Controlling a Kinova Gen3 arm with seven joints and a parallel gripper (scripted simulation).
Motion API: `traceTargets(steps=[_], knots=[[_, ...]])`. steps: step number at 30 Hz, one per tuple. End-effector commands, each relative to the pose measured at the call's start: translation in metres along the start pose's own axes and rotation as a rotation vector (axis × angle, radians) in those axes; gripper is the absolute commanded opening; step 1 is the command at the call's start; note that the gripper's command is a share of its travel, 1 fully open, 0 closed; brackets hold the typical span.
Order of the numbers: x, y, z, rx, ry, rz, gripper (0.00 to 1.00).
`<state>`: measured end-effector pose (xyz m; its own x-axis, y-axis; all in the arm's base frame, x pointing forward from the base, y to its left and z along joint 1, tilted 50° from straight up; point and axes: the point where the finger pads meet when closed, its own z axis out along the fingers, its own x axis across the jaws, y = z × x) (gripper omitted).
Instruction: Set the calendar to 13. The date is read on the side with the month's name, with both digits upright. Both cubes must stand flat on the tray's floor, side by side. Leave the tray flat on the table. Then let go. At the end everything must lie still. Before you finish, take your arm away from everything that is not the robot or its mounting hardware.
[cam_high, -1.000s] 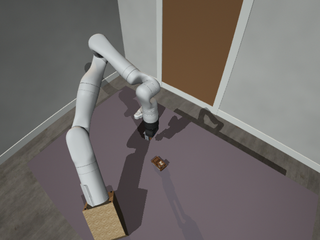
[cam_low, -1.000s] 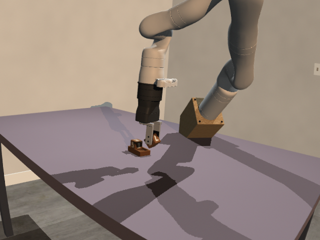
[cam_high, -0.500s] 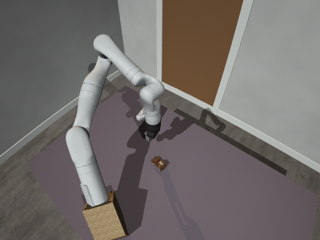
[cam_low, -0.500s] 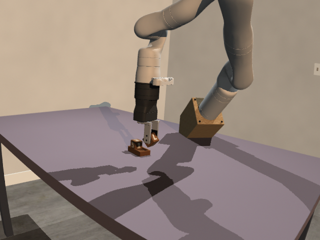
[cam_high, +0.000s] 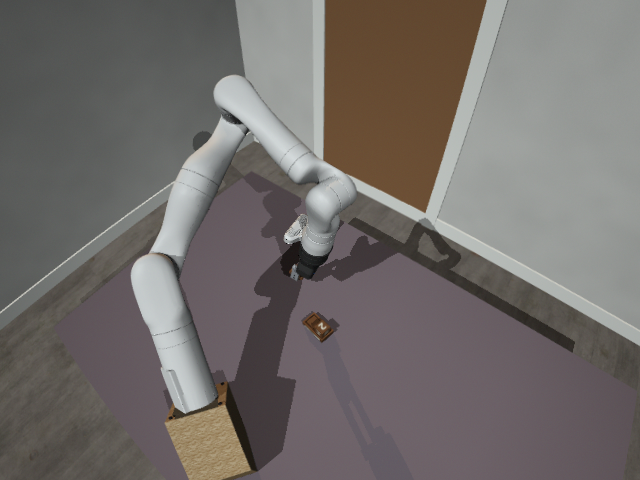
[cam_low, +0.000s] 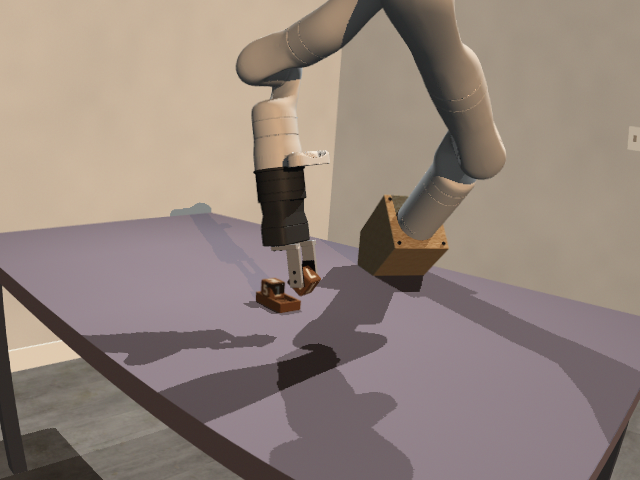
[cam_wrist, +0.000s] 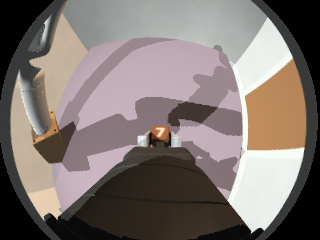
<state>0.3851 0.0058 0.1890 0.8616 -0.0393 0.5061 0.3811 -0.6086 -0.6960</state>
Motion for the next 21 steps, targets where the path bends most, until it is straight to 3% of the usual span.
traceTargets(steps=[1, 14, 21], knots=[[-0.0037, 0.0092, -0.0011, 0.029, 0.003, 0.021, 0.6], [-0.0036, 0.0097, -0.0012, 0.081, 0.004, 0.021, 0.6], [-0.0033, 0.0112, 0.0, 0.232, 0.004, 0.02, 0.6]])
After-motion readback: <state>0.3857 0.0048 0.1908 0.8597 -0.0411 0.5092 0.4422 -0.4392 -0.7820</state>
